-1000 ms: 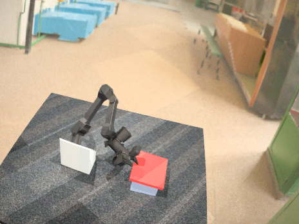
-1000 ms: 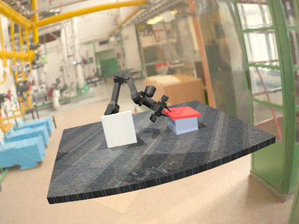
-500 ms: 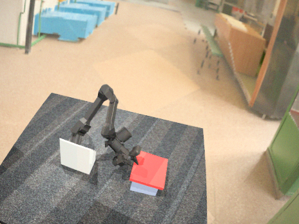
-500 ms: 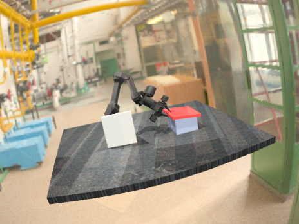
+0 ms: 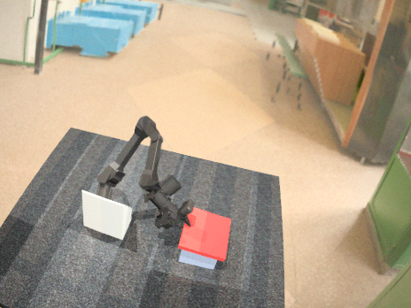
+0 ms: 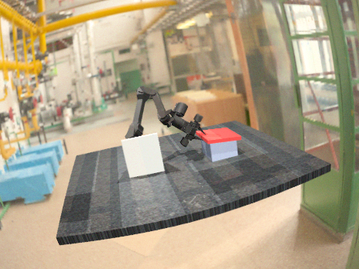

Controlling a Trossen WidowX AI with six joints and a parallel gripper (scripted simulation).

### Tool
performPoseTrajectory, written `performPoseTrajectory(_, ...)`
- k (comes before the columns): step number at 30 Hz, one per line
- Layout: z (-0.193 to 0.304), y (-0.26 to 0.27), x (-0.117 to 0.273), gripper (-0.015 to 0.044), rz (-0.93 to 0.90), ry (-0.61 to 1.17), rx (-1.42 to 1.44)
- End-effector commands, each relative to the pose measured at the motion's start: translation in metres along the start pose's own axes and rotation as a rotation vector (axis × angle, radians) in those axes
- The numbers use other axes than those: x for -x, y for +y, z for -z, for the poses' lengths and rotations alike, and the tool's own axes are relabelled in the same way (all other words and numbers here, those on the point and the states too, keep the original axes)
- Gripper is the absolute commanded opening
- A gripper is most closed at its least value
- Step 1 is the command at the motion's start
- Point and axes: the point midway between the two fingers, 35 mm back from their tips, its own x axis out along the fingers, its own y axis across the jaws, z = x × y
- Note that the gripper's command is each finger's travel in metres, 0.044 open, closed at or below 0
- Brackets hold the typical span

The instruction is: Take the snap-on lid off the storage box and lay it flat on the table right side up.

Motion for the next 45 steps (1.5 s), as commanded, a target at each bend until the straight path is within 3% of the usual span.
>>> performPoseTrajectory(1,0.0,0.0,-0.001,0.0,0.0,-0.002,-0.004)
performPoseTrajectory(45,0.0,0.015,0.007,0.0,-0.003,-0.006,-0.004)
